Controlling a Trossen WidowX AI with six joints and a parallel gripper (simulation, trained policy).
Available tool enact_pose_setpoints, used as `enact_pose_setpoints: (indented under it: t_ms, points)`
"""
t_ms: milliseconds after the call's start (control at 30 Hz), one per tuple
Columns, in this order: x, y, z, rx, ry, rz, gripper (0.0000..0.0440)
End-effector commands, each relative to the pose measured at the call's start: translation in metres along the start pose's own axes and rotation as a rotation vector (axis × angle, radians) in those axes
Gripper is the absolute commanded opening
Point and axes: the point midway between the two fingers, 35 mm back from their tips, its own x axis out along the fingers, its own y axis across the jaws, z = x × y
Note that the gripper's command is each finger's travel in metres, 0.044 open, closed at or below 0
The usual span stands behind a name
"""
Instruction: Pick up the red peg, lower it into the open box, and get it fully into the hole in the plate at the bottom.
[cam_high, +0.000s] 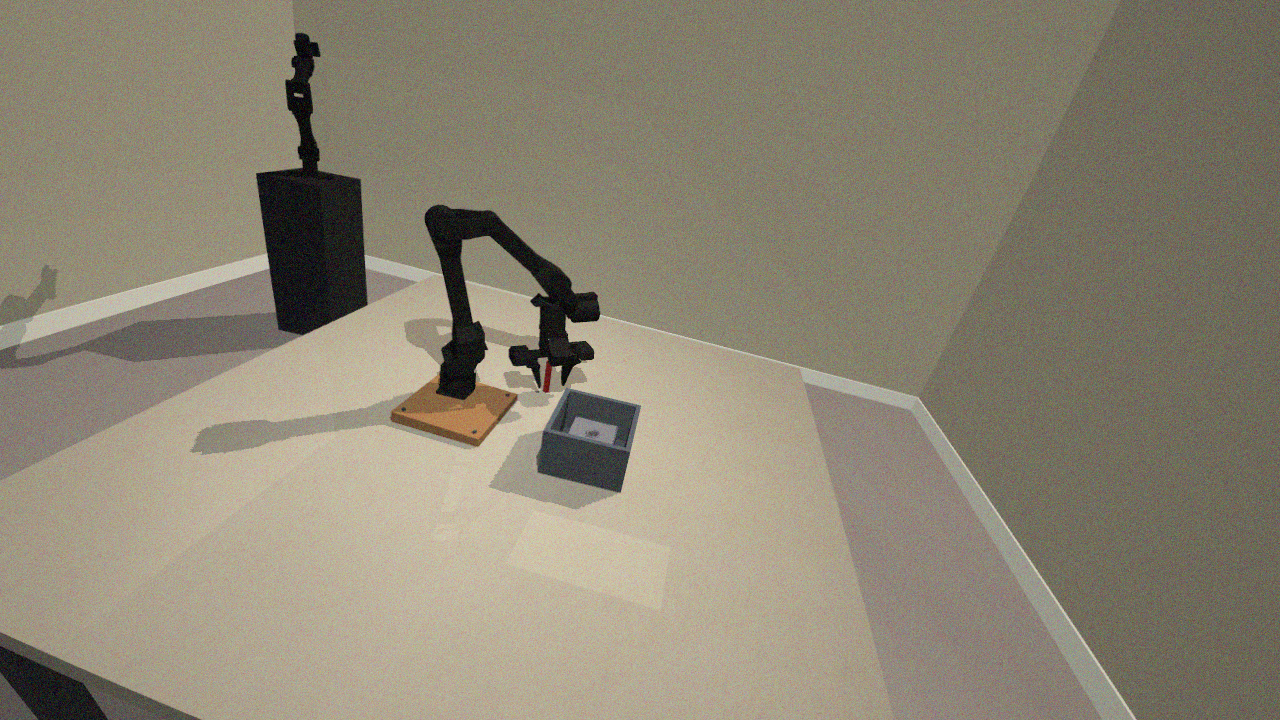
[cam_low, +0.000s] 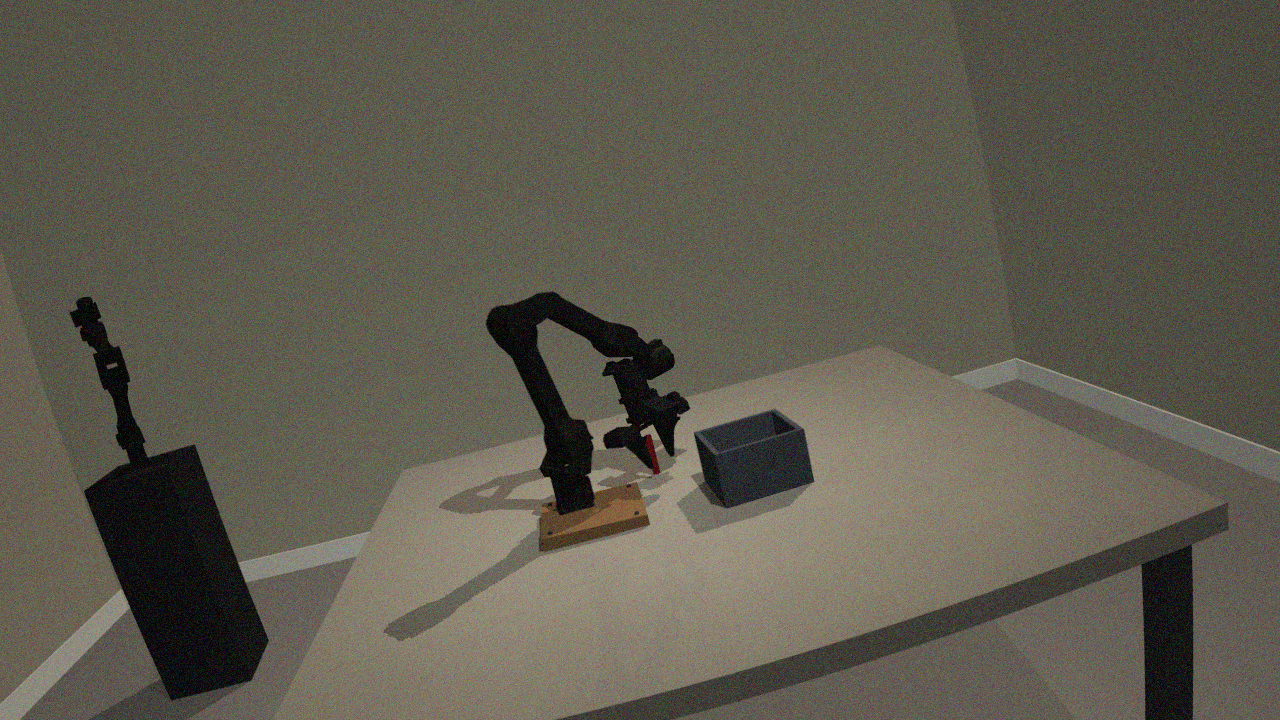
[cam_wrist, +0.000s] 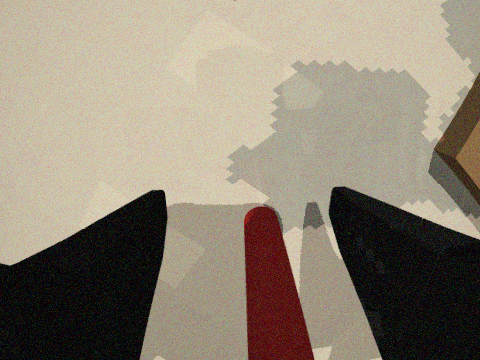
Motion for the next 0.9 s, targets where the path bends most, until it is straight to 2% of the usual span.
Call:
enact_pose_setpoints:
  t_ms: [0,200,867]
  points:
    - [0.001,-0.003,-0.002,-0.007,0.030,-0.012,0.0157]
    - [0.003,-0.006,-0.004,-0.013,0.080,-0.028,0.0002]
    - [-0.060,0.006,0.052,-0.134,-0.088,0.034,0.0000]
